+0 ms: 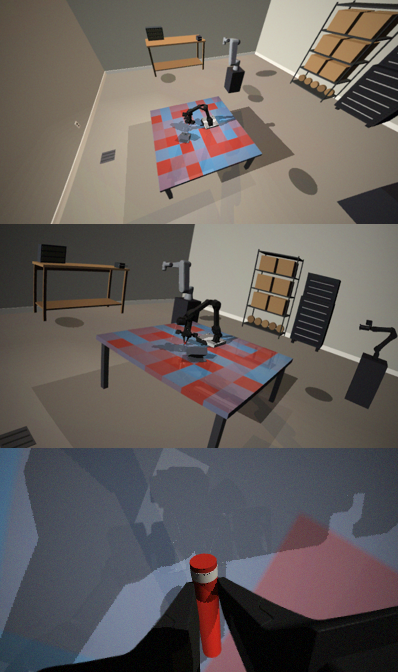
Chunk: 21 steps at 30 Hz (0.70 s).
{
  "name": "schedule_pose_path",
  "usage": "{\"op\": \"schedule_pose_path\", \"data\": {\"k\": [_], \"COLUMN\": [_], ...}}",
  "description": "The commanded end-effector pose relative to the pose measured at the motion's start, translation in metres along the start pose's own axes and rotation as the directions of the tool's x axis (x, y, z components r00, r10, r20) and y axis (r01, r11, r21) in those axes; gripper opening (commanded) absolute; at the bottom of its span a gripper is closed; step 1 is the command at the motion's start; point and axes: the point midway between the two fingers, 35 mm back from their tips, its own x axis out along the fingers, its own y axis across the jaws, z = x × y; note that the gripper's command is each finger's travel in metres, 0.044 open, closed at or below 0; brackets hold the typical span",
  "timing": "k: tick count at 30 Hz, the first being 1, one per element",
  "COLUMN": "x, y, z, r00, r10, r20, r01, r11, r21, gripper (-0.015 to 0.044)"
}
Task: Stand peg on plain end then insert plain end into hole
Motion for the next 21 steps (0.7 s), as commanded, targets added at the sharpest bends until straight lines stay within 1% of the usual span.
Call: {"op": "schedule_pose_path", "data": {"k": [1,21], "x": [-0.0015,-0.011], "y": [0.002,0.0017], "z": [-0.0021,-0.0119], "r00": [1.0,0.98], "r10": [0.002,0.003], "r20": [0.03,0.2], "r01": [-0.002,-0.002], "r11": [1.0,1.0], "r21": [-0.003,-0.004], "gripper": [0.005,0.005]}}
